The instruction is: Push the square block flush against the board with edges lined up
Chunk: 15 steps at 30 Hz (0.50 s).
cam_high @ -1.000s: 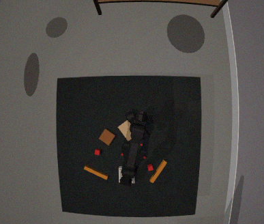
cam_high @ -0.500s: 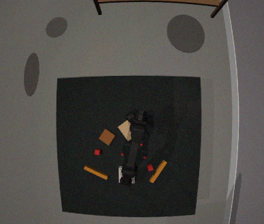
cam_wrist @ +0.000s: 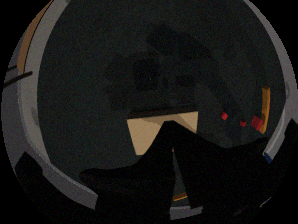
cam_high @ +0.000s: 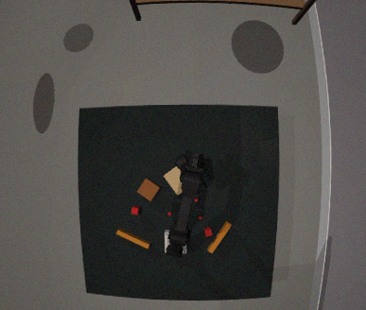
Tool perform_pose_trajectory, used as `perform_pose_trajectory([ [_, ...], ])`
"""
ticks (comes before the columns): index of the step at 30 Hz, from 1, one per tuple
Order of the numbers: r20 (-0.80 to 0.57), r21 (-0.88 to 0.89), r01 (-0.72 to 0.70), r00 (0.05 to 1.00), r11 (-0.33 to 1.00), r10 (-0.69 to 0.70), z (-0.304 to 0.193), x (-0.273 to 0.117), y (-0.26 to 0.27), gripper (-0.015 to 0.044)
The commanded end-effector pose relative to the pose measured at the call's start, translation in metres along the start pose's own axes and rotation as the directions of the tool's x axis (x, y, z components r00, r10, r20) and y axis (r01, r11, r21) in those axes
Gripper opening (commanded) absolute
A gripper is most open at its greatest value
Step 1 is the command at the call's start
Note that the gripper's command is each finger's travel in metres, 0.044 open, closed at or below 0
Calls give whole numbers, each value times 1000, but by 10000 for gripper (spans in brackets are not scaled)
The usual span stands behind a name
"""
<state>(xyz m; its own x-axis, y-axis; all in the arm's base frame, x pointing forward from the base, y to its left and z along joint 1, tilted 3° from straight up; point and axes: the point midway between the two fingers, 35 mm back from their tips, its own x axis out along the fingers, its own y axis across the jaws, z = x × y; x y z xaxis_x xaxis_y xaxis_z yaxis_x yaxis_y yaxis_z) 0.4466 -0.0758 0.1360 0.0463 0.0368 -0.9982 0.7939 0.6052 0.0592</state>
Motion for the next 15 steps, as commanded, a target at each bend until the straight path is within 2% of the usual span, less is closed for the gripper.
perform_pose_trajectory([
  [1, 0, -6, 0, 1000, 1000, 0, -1, 0, 1, 0],
  [8, -2, -221, -2, 1000, 975, 1, -24, 8, 25, 0],
  [15, -4, -447, -4, 1000, 895, 3, -52, 17, 50, 0],
])
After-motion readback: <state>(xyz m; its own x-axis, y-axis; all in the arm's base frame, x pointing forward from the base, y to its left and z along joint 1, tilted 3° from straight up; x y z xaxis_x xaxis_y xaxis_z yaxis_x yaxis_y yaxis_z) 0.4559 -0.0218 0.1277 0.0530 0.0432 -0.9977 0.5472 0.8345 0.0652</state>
